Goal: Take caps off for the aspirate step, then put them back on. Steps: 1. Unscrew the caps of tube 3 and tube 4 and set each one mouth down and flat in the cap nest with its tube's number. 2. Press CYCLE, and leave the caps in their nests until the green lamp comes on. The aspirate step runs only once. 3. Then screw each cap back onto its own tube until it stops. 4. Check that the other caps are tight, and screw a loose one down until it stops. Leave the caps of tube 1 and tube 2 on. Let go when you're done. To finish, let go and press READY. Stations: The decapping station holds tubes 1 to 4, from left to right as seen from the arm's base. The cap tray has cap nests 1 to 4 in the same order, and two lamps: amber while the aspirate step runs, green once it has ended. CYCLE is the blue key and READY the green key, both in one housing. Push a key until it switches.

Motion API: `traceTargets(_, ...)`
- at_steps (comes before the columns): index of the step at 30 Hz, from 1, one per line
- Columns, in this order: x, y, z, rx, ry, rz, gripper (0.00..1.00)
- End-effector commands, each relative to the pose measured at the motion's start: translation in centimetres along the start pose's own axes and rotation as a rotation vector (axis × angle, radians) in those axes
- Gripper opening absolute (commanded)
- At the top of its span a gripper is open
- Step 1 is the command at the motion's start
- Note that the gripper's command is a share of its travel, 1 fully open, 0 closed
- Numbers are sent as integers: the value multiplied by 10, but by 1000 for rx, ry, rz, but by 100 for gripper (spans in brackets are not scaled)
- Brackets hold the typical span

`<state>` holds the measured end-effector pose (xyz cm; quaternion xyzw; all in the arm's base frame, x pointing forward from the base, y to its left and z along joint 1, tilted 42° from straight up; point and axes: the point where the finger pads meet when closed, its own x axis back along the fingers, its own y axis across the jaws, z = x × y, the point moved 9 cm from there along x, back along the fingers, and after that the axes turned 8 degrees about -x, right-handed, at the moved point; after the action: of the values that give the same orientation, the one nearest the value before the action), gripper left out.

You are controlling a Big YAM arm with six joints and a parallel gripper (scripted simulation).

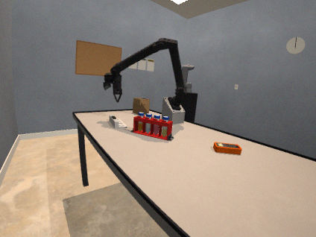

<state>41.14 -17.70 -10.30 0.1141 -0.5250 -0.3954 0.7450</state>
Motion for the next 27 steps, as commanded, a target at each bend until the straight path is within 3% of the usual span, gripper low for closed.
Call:
traceTargets(1, 5, 19, 2, 58, -22, 12, 49)
traceTargets(3, 8, 29, 5, 115, -38, 30, 49)
traceTargets(8, 15, 53, 10, 84, -25, 23, 49)
traceTargets(10, 13, 62, 14, 180, -42, 43, 49)
traceTargets(14, 13, 80, 21, 163, -43, 40, 49)
traceTargets(19, 12, 95, 29, 256, -46, 52, 49)
traceTargets(25, 12, 121, 43, 234, -45, 50, 49)
traceTargets(27, 11, 130, 49, 322, -46, 59, 49)
